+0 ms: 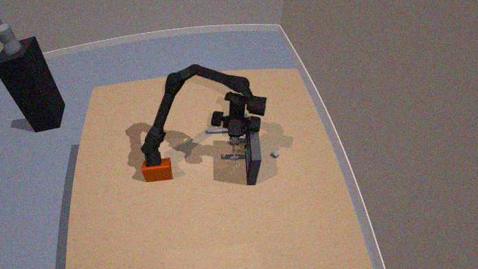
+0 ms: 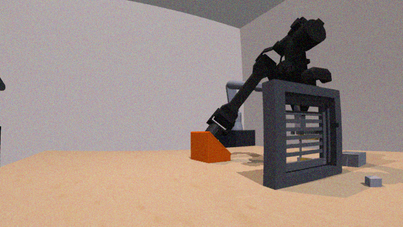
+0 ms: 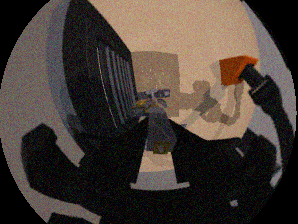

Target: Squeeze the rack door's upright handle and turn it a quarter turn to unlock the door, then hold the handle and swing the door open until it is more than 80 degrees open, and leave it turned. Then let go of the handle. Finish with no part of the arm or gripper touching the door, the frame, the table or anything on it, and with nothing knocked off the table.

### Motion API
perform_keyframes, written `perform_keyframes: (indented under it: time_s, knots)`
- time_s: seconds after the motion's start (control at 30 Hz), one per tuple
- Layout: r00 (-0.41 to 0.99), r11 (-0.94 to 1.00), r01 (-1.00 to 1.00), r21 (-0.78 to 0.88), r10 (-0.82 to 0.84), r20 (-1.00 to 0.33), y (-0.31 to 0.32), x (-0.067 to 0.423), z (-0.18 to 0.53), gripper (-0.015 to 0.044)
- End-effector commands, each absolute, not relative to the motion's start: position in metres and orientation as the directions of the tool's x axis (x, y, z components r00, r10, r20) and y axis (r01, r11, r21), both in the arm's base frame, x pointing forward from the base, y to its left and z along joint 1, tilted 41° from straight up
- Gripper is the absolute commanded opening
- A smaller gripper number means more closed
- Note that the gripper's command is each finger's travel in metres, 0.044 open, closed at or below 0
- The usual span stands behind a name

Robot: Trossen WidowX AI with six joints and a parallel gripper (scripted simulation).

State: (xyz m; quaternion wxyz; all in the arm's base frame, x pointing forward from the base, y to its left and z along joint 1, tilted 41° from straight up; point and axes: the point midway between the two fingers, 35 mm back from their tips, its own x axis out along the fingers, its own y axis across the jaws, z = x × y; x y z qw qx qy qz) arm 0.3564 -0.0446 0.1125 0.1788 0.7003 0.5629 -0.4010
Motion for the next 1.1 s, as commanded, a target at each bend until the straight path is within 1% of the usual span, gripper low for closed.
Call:
perform_keyframes:
  time_s: [0.0, 0.17, 0.33, 0.7, 1.07]
  knots:
    - [0.042, -0.302, 0.931, -0.203, 0.643, -0.764, -0.045, 0.356, 0.112, 0.0054]
    - [0.042, -0.302, 0.931, -0.203, 0.643, -0.764, -0.045, 0.356, 0.112, 0.0021]
    - [0.042, -0.281, 0.942, -0.185, 0.643, -0.764, -0.045, 0.355, 0.111, 0.0021]
    - [0.042, -0.118, 0.992, -0.045, 0.643, -0.764, -0.046, 0.346, 0.11, 0.0021]
    - [0.041, 0.042, 0.995, 0.089, 0.643, -0.765, -0.049, 0.333, 0.107, 0.0021]
